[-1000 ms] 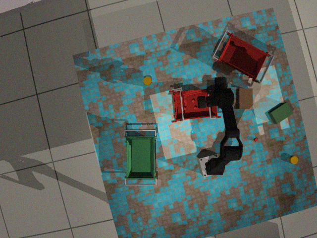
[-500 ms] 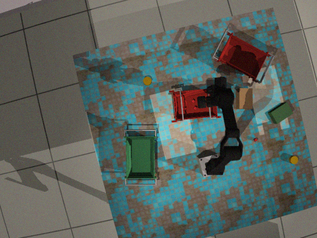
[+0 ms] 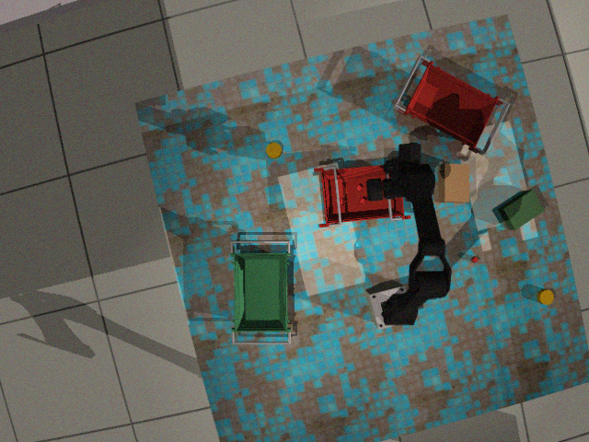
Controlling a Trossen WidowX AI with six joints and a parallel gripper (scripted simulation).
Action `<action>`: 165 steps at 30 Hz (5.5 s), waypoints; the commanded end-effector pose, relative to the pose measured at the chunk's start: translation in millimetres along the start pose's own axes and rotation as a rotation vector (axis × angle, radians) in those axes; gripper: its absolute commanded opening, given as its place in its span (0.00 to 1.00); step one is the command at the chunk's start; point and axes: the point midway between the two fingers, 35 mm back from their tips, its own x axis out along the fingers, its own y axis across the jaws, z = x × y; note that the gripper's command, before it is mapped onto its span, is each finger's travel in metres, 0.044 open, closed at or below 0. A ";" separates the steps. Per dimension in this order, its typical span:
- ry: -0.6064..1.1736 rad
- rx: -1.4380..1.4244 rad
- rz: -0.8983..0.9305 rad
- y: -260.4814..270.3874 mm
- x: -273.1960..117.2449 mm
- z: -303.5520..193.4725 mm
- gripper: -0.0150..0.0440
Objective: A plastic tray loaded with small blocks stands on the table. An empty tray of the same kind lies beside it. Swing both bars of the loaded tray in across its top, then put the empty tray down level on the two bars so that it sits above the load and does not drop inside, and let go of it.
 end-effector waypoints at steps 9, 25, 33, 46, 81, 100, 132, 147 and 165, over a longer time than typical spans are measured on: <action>0.000 0.000 0.000 0.0 0.0 0.0 0.39; 0.000 0.000 0.000 0.0 0.0 0.0 0.25; 0.000 0.000 0.000 0.0 0.0 0.0 0.25; 0.000 0.000 0.000 0.0 0.0 0.0 0.25; 0.000 0.000 0.000 0.0 -2.2 0.6 0.57; 0.019 0.014 0.004 59.9 -100.9 5.7 1.00; 0.020 0.091 0.028 356.9 -10.3 -287.9 1.00; 0.020 0.091 0.027 360.7 55.3 -288.8 1.00; 0.020 0.091 0.027 358.9 75.0 -289.6 0.85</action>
